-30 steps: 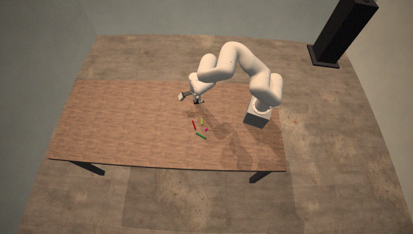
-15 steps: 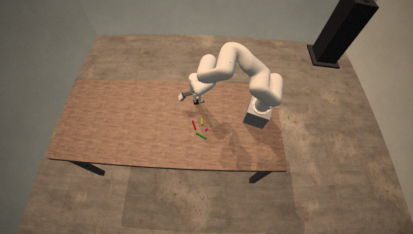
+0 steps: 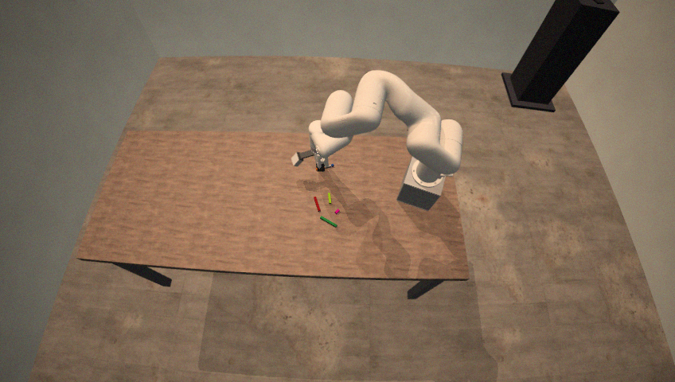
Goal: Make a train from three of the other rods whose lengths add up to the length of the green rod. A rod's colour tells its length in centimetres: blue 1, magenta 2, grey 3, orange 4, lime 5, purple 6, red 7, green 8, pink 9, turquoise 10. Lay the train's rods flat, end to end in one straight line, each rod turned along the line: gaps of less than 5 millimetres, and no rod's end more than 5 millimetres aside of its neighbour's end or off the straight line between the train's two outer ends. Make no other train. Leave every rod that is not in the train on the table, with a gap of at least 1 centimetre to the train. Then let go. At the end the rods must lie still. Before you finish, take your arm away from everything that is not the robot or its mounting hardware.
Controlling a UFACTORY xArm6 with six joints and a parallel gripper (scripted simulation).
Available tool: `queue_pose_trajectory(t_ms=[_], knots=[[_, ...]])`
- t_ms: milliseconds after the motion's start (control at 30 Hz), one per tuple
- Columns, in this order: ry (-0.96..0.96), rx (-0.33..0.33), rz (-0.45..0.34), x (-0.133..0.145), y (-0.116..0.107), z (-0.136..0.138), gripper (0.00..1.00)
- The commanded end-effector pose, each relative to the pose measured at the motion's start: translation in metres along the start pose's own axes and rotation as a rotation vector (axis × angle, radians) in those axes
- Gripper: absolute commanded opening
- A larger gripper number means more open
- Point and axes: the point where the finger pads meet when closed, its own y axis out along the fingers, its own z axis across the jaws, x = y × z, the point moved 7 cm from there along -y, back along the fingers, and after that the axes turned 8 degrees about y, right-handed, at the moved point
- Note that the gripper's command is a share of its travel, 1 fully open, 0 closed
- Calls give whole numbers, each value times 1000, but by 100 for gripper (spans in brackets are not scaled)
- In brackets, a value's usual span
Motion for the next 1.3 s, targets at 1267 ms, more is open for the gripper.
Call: queue_pose_trajectory(t_ms=[1267], knots=[[0, 2, 3, -1, -1, 1, 16]])
